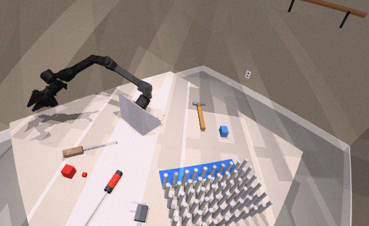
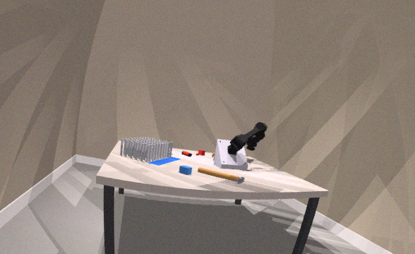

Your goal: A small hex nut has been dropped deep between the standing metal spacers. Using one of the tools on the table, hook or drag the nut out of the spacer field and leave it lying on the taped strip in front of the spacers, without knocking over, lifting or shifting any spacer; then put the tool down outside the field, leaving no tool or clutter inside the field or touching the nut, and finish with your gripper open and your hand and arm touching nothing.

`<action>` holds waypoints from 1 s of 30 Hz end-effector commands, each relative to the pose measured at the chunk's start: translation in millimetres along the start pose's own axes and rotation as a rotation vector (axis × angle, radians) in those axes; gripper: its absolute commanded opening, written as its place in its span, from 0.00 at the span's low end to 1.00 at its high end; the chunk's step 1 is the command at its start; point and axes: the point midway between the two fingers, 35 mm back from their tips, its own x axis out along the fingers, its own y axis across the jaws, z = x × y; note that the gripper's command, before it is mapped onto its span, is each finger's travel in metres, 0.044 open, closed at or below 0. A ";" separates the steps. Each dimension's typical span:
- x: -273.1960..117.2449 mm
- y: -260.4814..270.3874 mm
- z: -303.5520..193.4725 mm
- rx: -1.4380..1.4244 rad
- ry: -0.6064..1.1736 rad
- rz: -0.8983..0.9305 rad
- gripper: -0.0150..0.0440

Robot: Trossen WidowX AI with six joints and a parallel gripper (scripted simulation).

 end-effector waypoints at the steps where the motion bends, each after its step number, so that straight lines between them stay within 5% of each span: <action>1: 0.4 -2.0 -2.4 -0.013 0.000 -0.001 0.98; 16: 19.5 -203.9 -140.0 -0.985 0.075 -0.092 1.00; 30: 0.0 -428.3 -160.2 -1.835 0.264 -0.190 1.00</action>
